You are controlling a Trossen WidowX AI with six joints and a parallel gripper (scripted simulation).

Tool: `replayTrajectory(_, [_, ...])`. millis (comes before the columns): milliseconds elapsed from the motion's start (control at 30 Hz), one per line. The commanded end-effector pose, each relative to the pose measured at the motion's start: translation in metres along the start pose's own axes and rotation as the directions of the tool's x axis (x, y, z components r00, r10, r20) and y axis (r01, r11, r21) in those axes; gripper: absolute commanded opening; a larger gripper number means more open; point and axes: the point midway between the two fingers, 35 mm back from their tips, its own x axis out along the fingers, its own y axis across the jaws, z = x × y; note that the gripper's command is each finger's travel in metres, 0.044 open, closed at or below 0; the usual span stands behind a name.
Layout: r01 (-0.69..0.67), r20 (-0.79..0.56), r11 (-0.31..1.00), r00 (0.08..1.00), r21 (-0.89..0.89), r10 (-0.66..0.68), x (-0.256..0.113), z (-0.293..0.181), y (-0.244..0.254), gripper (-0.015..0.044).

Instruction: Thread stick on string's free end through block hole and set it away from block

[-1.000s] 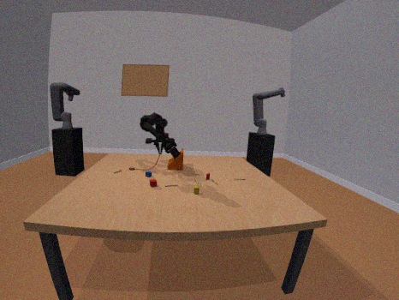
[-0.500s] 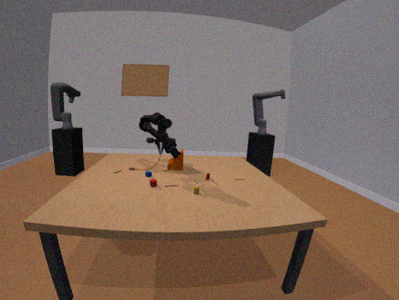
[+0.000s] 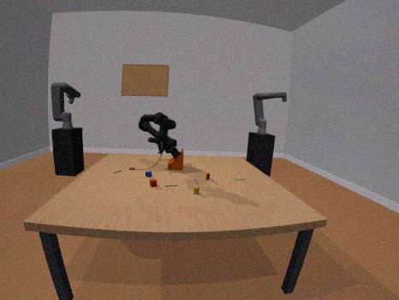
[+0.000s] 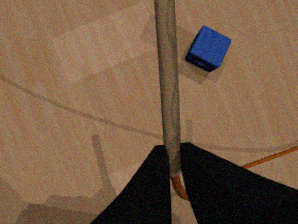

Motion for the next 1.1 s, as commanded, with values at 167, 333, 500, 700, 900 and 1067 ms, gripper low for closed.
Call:
replayTrajectory(167, [0.058,0.000,0.986,0.998,0.155,-0.058,-0.001,-0.005,0.001,0.0000])
replayTrajectory(333, [0.072,0.002,0.977,0.997,0.201,-0.074,-0.002,-0.006,0.001,0.0000])
replayTrajectory(500, [0.093,-0.009,0.958,0.996,0.273,-0.094,-0.003,-0.009,0.002,0.0000])
replayTrajectory(700, [0.131,-0.024,0.910,0.991,0.392,-0.132,-0.004,-0.013,0.003,0.0000])
replayTrajectory(900, [0.163,-0.034,0.854,0.985,0.494,-0.168,-0.005,-0.016,0.003,0.0000])
replayTrajectory(1067, [0.155,-0.030,0.863,0.987,0.481,-0.160,-0.005,-0.015,0.003,0.0000])
